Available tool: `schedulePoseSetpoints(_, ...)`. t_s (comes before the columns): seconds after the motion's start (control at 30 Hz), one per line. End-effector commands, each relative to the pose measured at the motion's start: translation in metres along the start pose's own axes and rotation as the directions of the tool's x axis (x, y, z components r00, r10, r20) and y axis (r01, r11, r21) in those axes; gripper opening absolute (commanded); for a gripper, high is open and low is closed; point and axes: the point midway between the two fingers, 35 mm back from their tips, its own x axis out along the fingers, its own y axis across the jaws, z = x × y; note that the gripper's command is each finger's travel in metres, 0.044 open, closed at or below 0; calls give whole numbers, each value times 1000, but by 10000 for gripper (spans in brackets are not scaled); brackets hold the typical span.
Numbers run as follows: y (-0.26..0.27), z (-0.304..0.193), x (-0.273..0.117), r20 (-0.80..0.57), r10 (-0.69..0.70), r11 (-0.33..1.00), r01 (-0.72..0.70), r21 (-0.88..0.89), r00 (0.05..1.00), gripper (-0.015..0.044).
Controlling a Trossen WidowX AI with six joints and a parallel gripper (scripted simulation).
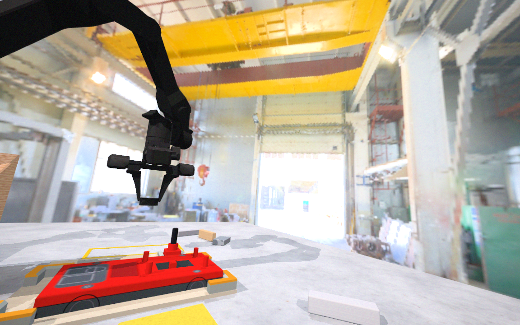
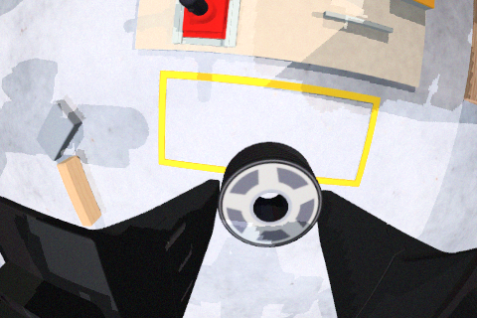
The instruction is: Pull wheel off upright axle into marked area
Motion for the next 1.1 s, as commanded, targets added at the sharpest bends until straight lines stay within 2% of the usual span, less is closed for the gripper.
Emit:
schedulePoseSetpoints(0.0,-5,-4,3,3,-8,1000,8,6,1000,0)
schedulePoseSetpoints(0.4,-4,-4,30,3,-8,1000,8,7,1000,0)
schedulePoseSetpoints(0.77,-5,-2,103,7,-7,1000,7,7,1000,0)
schedulePoseSetpoints(0.93,-6,-2,108,8,-7,1000,7,7,1000,0)
schedulePoseSetpoints(1.07,-6,-1,104,6,-14,1000,14,13,1000,105)
